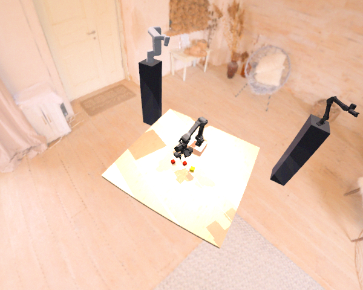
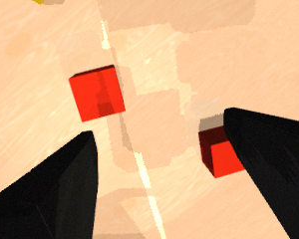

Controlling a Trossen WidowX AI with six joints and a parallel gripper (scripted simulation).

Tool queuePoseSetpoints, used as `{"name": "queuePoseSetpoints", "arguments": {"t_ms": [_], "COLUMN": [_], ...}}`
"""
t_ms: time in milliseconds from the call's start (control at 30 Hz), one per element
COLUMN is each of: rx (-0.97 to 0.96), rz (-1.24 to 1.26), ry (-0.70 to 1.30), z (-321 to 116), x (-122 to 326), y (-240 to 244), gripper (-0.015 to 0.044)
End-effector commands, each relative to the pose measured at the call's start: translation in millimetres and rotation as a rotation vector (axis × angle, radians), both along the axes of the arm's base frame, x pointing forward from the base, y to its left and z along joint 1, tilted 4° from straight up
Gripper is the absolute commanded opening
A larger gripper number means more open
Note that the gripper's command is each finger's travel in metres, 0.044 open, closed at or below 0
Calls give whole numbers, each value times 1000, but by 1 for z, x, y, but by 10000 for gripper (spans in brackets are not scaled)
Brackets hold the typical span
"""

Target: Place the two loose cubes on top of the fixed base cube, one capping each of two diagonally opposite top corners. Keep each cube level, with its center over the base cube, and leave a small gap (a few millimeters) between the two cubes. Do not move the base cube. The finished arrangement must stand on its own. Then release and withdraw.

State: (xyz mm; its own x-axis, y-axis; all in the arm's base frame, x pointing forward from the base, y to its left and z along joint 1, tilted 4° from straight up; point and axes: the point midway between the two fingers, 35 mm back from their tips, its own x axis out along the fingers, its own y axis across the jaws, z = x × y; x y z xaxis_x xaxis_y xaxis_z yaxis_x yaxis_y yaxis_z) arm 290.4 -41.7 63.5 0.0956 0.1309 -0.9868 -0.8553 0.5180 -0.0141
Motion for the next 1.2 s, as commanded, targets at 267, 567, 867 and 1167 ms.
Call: {"name": "queuePoseSetpoints", "arguments": {"t_ms": [267,567,867,1167], "rx": [-81,-81,-81,-81], "rz": [88,88,88,88], "ry": [91,91,91,91], "z": [-14,-53,-69,-84], "x": [-19,-21,-21,-21], "y": [21,23,24,25], "gripper": [265,265,265,265]}}
